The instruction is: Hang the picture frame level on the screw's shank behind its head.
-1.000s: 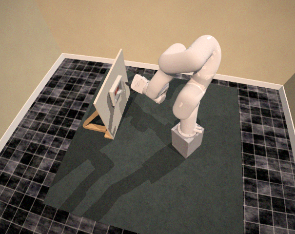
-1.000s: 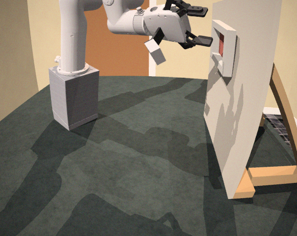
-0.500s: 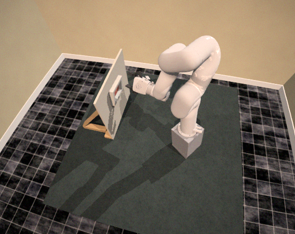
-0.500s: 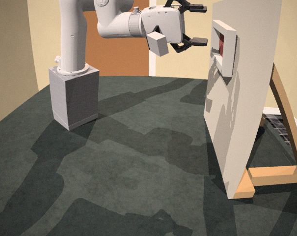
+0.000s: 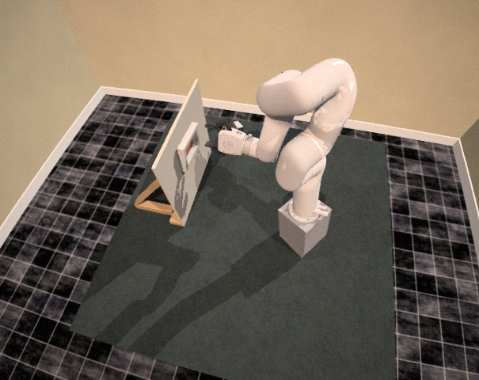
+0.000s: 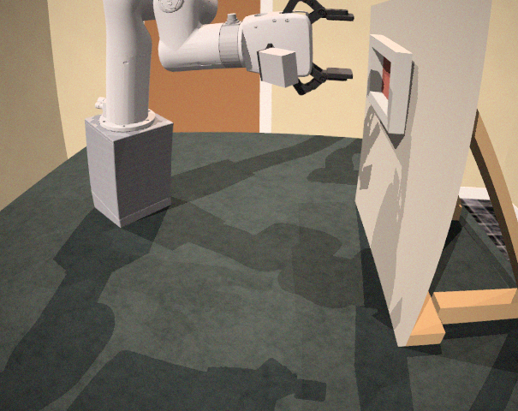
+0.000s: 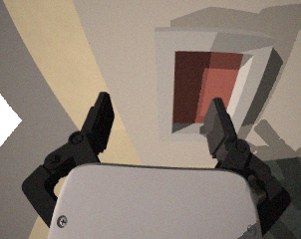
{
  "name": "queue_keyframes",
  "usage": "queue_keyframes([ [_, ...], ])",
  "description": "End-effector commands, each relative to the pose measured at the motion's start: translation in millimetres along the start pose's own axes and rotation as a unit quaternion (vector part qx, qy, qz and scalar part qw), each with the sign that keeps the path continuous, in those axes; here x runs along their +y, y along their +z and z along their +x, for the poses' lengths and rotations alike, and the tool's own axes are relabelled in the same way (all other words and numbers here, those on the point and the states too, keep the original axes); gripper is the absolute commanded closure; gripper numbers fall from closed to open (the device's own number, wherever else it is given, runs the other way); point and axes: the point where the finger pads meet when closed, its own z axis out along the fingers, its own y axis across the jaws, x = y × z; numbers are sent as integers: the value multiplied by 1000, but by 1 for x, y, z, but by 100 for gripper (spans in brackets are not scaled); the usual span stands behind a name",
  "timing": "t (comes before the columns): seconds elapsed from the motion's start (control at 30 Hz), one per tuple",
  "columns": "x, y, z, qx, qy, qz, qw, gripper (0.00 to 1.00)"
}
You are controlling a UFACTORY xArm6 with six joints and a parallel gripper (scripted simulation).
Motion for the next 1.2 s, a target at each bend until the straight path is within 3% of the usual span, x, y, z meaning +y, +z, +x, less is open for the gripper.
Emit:
queue_keyframes([
  [0.0, 0, 0, -2, -6, -5, 0, 1000, 0],
  [1.17, 6, -10, -17, -50, -40, -9, 998, 0],
])
